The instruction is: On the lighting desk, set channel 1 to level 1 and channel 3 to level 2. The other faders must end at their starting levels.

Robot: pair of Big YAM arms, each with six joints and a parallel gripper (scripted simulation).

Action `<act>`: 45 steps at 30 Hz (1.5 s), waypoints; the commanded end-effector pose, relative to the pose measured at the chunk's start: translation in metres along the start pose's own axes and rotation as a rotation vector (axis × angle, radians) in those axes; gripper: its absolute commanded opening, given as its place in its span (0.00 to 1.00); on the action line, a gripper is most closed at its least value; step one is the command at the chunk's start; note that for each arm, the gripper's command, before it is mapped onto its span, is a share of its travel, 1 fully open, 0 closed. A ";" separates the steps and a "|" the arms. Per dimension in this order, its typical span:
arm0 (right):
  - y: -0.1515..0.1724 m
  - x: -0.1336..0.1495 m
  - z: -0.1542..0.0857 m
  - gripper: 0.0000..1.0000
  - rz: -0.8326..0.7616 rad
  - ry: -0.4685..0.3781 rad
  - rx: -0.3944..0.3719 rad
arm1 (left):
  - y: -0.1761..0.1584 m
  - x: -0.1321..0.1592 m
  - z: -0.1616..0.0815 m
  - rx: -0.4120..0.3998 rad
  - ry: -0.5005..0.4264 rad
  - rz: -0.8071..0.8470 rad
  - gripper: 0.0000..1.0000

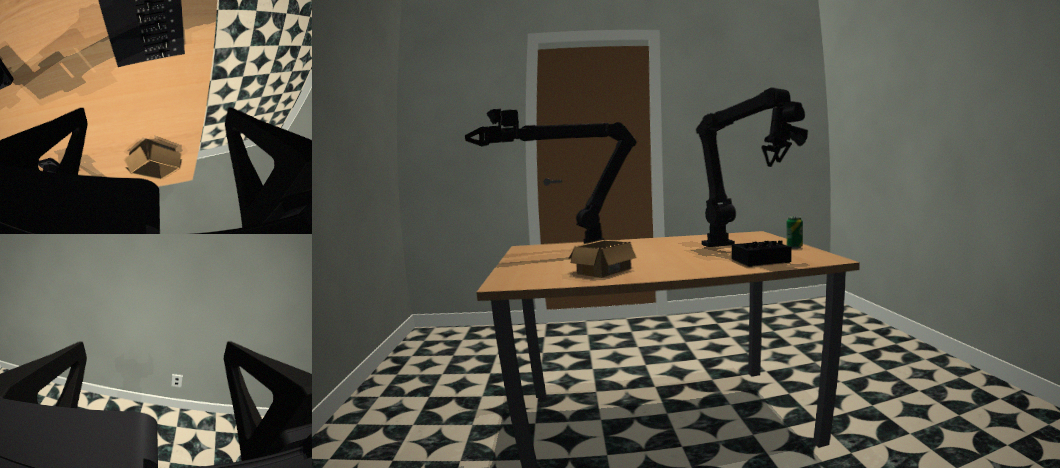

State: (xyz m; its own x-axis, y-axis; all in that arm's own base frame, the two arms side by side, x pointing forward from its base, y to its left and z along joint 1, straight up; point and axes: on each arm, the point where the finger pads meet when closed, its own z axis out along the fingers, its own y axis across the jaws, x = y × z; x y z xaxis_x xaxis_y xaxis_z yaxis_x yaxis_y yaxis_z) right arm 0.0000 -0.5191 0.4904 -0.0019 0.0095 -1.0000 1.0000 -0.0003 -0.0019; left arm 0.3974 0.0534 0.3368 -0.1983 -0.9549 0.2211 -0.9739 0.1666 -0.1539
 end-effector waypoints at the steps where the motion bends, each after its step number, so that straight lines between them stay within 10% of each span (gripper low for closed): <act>1: -0.003 -0.024 -0.001 1.00 0.008 -0.059 0.003 | -0.009 0.010 -0.042 0.039 -0.018 -0.220 1.00; 16: -0.003 -0.024 -0.001 1.00 0.008 -0.059 0.003 | -0.001 0.005 -0.025 0.061 -0.026 -0.932 1.00; 45: -0.003 -0.024 -0.001 1.00 0.009 -0.059 0.003 | 0.000 0.004 -0.026 0.061 -0.025 -0.934 1.00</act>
State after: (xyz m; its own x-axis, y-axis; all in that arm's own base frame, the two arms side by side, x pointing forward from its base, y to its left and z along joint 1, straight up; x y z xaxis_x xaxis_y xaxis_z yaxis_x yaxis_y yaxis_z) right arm 0.0000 -0.5191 0.4904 -0.0019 0.0095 -1.0000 1.0000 -0.0003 -0.0019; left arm 0.3895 0.0589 0.3582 0.6679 -0.6970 0.2609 -0.7270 -0.6861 0.0281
